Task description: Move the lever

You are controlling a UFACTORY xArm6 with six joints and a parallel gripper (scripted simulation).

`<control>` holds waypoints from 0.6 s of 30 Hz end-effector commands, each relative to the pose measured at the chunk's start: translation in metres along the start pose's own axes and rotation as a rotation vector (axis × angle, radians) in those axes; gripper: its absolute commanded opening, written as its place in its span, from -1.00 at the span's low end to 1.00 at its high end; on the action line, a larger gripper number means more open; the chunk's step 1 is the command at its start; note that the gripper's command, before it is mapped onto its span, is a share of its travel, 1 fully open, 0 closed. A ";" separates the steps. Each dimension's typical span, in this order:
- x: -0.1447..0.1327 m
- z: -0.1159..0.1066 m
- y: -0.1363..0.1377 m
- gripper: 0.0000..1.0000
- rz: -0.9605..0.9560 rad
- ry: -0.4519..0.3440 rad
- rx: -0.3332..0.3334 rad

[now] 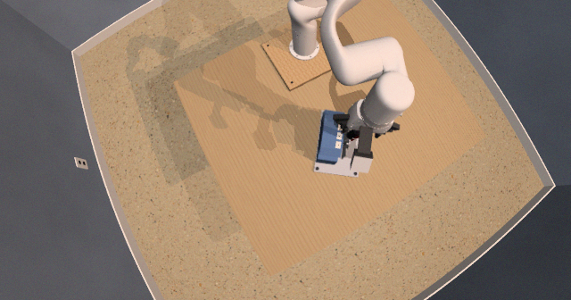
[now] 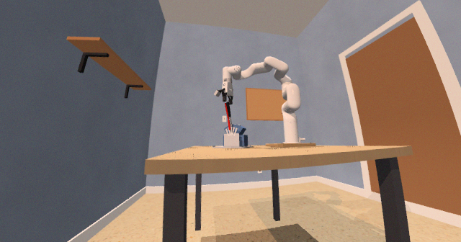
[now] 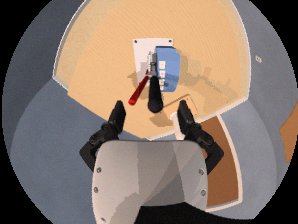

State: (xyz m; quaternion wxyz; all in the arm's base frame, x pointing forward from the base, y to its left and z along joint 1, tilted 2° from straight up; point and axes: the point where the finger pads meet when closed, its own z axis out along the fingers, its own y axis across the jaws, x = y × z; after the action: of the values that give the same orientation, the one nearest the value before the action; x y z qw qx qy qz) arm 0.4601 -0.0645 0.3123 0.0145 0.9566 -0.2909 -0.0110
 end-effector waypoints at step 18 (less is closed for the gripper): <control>0.001 0.029 0.000 1.00 0.000 0.005 0.003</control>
State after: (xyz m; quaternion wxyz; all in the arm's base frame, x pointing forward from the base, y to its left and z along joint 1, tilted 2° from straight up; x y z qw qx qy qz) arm 0.4593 -0.0651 0.2831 0.0145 0.9566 -0.2909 -0.0109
